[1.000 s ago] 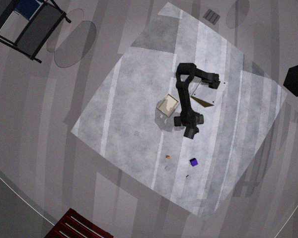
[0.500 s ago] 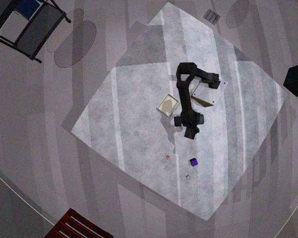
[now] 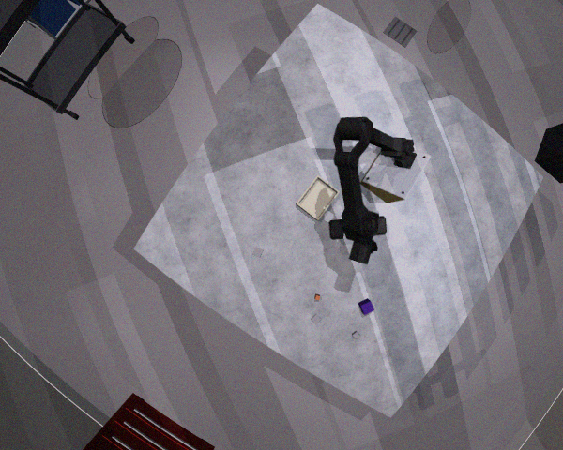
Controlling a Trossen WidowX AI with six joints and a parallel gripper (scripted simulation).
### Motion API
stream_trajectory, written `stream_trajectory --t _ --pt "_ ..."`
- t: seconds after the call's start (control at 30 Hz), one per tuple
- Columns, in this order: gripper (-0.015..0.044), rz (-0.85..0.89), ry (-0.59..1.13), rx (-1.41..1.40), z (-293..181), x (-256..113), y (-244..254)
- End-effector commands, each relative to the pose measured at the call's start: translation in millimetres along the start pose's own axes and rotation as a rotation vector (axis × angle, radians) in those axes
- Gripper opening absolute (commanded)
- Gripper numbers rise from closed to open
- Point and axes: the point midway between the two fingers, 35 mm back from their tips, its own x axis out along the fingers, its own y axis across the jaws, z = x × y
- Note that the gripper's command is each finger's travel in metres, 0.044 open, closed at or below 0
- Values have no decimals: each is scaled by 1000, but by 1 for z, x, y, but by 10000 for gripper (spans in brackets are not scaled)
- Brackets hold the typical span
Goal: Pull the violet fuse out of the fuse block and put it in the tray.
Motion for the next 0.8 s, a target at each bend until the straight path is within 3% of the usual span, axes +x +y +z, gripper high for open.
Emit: stream_trajectory --t 0.0,0.77 --pt "0 3 -2 4 0 -2 0" --pt "0 3 -1 3 0 -22 0"
